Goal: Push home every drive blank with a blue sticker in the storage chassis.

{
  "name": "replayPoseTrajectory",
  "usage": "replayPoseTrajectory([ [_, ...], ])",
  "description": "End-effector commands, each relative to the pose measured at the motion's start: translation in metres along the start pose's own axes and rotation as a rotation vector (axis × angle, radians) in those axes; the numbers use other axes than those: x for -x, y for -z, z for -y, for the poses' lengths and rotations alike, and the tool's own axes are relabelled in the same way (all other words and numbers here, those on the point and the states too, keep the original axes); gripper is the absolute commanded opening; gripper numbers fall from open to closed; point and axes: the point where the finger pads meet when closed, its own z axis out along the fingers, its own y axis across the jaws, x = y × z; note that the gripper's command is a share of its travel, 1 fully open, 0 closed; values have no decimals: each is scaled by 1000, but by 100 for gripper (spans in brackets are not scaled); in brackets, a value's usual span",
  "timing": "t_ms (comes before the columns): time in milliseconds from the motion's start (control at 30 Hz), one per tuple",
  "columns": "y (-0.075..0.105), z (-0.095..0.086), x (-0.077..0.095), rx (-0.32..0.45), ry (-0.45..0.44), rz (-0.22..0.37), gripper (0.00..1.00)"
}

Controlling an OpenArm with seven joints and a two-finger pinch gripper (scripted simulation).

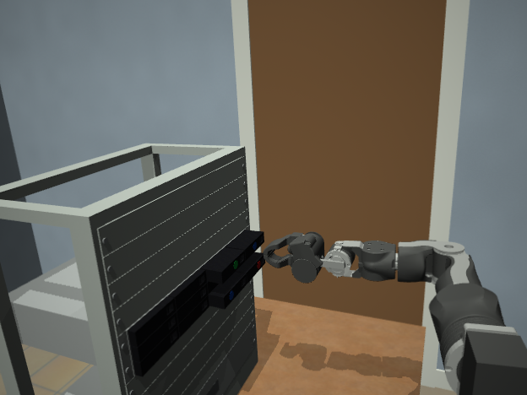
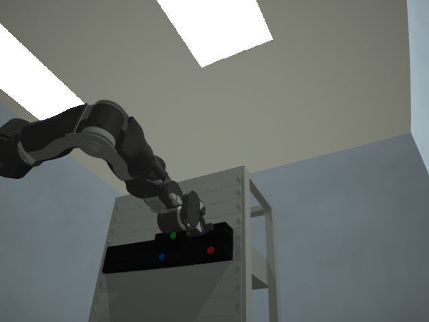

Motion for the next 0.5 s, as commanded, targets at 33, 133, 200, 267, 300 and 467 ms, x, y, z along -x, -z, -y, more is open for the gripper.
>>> replayPoseTrajectory([
  [33,0,-5,0,17,-1,-2,0],
  [133,0,-5,0,17,-1,-2,0],
  [200,0,-5,-1,17,-1,-3,0],
  [267,1,-5,-3,18,0,-4,0],
  [300,1,-5,-3,18,0,-4,0],
  [467,5,-1,-12,18,0,-3,0],
])
